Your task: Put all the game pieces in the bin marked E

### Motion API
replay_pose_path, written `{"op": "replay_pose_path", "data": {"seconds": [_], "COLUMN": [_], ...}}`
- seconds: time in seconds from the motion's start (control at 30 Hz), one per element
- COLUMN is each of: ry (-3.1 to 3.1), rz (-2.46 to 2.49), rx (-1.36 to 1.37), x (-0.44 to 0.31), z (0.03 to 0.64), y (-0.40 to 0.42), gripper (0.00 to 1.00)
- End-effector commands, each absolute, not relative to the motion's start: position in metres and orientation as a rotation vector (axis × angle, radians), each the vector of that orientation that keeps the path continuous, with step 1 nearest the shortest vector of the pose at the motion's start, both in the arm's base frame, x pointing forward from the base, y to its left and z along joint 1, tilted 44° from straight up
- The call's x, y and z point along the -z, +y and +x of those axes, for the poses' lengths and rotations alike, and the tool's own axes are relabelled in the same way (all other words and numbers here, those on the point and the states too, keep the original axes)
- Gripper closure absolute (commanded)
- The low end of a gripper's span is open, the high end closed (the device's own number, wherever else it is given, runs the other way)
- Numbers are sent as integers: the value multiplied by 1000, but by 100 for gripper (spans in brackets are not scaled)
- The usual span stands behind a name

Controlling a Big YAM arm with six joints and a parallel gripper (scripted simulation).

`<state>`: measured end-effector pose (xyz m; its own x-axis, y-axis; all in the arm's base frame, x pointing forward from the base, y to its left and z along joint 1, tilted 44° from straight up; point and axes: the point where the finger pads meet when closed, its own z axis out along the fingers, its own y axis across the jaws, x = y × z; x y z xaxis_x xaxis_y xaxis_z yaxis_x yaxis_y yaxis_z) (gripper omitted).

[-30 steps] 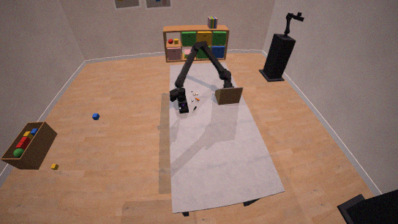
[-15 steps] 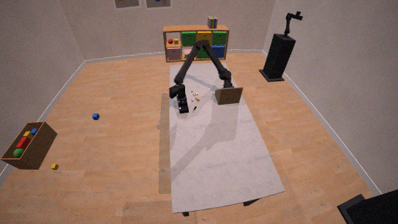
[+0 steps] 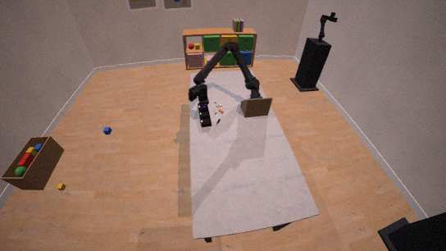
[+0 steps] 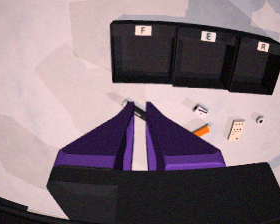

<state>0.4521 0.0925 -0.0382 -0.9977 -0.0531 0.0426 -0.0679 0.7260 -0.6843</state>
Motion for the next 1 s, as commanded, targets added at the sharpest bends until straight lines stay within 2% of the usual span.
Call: {"op": "replay_pose_path", "data": {"seconds": [0.0,0.17,0.33,0.5,0.53,0.97], "ry": [-2966,-2934,-2870,-2928,-2904,-2898], "rz": [52,69,37,55,113,113], "rx": [-1148,-1160,-1174,-1157,-1149,-1157], "x": [2,-4,6,-5,-8,-17], "z": [468,464,450,461,454,405], "y": [128,145,117,132,113,35], "gripper": [92,92,92,92,61,61]}}
